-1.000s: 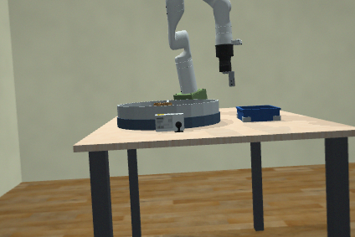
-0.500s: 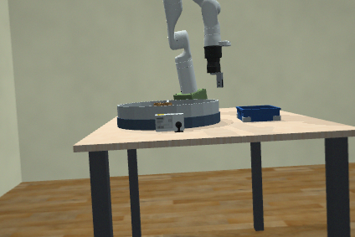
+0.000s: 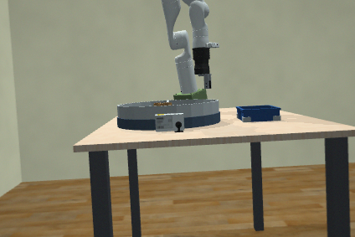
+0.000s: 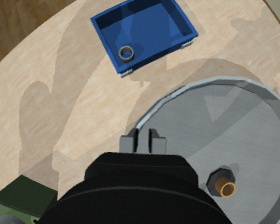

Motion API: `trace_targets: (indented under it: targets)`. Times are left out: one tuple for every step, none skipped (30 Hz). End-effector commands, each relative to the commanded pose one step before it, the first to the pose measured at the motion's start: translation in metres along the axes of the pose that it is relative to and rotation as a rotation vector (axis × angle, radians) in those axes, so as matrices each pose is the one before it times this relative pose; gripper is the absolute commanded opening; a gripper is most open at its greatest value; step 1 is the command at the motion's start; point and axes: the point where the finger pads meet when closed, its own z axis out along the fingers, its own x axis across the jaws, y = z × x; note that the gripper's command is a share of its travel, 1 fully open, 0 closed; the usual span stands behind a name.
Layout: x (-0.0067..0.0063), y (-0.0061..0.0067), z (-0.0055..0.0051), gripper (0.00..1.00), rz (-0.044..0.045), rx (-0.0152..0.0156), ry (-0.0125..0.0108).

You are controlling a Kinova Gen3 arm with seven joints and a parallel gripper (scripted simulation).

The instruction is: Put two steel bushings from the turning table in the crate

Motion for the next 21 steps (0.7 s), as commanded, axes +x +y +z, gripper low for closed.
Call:
trace_targets:
  targets:
    - [0.00133, -0.00015, -0.00125, 0.4, 0.00198, 0.00211, 0.00328]
    - [0.0, 0.0, 0.0, 0.4, 0.0, 0.0, 0.0]
    - [0.00201, 0.01071, 0.00089, 0.4, 0.02892, -0.0006, -0.00117]
    - [0.00288, 0.01073, 0.00044, 0.4, 0.02996, 0.00005, 0.00004]
    - [0.0032, 0.01064, 0.00044, 0.4, 0.02996, 0.00005, 0.00004]
    - [0.00352, 0.01054, 0.00044, 0.4, 0.02996, 0.00005, 0.00004]
    - [0.00383, 0.01043, 0.00044, 0.4, 0.02996, 0.00005, 0.00004]
    - [0.0, 0.0, 0.0, 0.4, 0.0, 0.0, 0.0]
    - [0.0, 0.0, 0.0, 0.4, 0.0, 0.0, 0.0]
    - [0.0, 0.0, 0.0, 0.4, 0.0, 0.0, 0.0]
    - [0.0, 0.0, 0.0, 0.4, 0.0, 0.0, 0.0]
    - [0.0, 0.0, 0.0, 0.4, 0.0, 0.0, 0.0]
    - [0.0, 0.0, 0.0, 0.4, 0.0, 0.0, 0.0]
    - [0.0, 0.0, 0.0, 0.4, 0.0, 0.0, 0.0]
    - [0.0, 0.0, 0.0, 0.4, 0.0, 0.0, 0.0]
    - [0.0, 0.0, 0.0, 0.4, 0.0, 0.0, 0.0]
    - [0.0, 0.0, 0.0, 0.4, 0.0, 0.0, 0.0]
    - [0.0, 0.0, 0.0, 0.4, 0.0, 0.0, 0.0]
    - [0.0, 0.0, 0.0, 0.4, 0.0, 0.0, 0.0]
    - [0.00365, 0.01023, 0.00079, 0.4, 0.02891, -0.00055, -0.00098]
    - [0.00445, 0.01018, 0.00044, 0.4, 0.02996, 0.00005, 0.00004]
